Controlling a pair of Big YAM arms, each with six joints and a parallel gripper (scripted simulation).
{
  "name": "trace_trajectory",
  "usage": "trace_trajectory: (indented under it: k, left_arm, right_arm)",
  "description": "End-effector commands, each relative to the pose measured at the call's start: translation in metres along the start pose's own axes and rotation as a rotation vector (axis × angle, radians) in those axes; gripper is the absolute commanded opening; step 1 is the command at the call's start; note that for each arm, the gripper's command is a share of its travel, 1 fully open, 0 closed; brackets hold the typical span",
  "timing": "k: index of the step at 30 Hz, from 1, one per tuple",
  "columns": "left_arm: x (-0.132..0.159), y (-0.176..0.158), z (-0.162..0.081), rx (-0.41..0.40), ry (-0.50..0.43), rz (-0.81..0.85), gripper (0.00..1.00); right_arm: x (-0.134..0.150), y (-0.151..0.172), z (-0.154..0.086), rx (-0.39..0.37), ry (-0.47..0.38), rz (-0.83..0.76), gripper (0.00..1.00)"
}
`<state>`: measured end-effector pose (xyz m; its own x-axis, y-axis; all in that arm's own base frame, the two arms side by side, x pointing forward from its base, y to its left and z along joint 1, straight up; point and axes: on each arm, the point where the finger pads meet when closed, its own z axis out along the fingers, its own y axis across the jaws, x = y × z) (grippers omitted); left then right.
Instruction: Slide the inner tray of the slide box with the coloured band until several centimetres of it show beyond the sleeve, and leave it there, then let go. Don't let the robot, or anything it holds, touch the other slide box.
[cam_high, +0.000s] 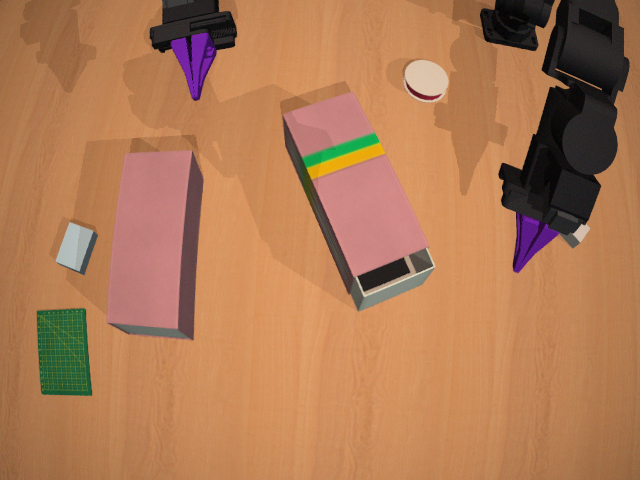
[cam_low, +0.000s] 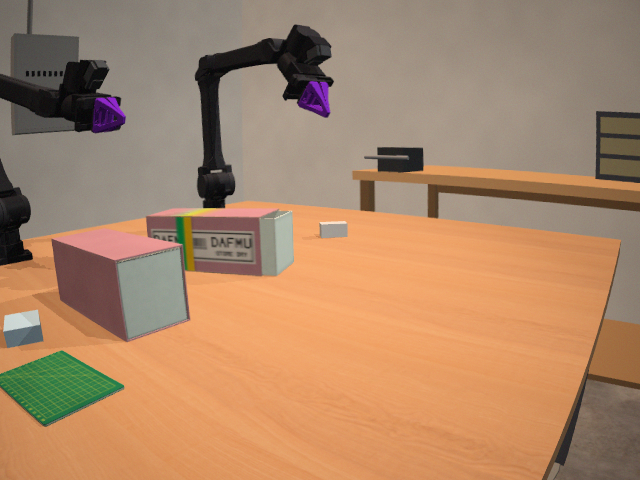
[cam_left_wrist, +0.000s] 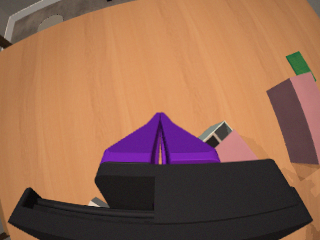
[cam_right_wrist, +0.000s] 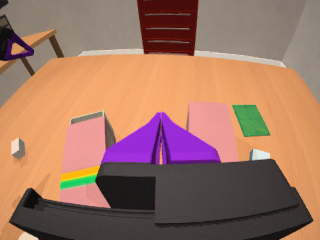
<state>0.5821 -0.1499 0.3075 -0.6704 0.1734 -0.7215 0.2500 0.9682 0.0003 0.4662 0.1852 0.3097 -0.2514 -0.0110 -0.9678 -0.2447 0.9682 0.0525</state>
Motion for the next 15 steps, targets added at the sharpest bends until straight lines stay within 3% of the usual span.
trace_trajectory:
  k: [1,6,9,15]
  left_arm:
    - [-0.037,0.032,-0.04,-0.035,-0.174,-0.044,0.0]
    - [-0.056,0.064,-0.081,-0.084,-0.347,-0.074,0.0]
    - [-0.058,0.065,-0.082,-0.088,-0.369,-0.069,0.0]
    - [-0.069,0.101,-0.139,-0.159,-0.561,-0.099,0.0]
  right_arm:
    - [-0.079,-0.026,-0.003,0.034,-0.118,0.001,0.0]
    - [-0.113,-0.068,0.001,0.091,-0.152,-0.003,0.0]
    - [-0.124,-0.075,-0.004,0.1,-0.171,-0.005,0.0]
    - [-0.169,-0.123,-0.019,0.166,-0.231,-0.015,0.0]
